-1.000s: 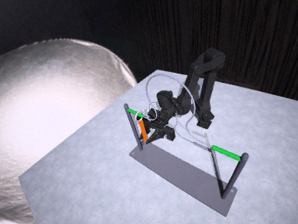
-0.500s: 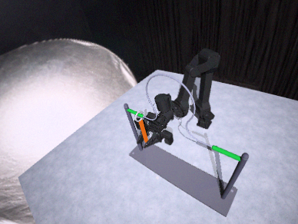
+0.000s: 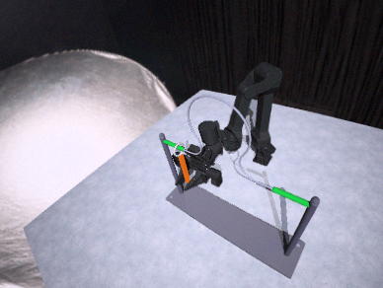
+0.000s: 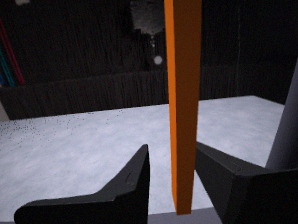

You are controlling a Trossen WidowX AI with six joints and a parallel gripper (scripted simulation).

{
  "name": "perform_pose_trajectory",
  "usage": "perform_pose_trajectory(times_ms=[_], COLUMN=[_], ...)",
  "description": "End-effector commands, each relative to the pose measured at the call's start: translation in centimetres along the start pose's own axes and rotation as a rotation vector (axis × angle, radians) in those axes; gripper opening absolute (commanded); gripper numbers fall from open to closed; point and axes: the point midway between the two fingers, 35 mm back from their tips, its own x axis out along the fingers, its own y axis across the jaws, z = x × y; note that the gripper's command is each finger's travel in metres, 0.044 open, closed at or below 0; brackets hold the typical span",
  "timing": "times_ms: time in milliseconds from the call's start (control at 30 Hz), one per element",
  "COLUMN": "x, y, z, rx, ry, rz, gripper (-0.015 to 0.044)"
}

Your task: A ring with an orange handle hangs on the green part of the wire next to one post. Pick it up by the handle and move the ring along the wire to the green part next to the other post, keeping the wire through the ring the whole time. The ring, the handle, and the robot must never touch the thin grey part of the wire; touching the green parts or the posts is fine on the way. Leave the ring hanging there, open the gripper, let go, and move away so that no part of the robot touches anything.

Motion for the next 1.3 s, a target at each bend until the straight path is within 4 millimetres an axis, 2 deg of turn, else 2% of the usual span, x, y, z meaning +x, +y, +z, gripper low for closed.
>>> perform_pose_trajectory(times_ms=[0, 367, 767, 1267], x=[0.05, 0.05, 0.01, -0.03], y=[-0.10, -0.10, -0.01, -0.01], z=[0.08, 0.08, 0.02, 0.69], rx=[0.005, 0.005, 0.000, 0.002], ry=[-0.002, -0.002, 0.000, -0.001], rz=[-0.004, -0.004, 0.000, 0.000], gripper=[0.0160, 0.0160, -0.0150, -0.0150])
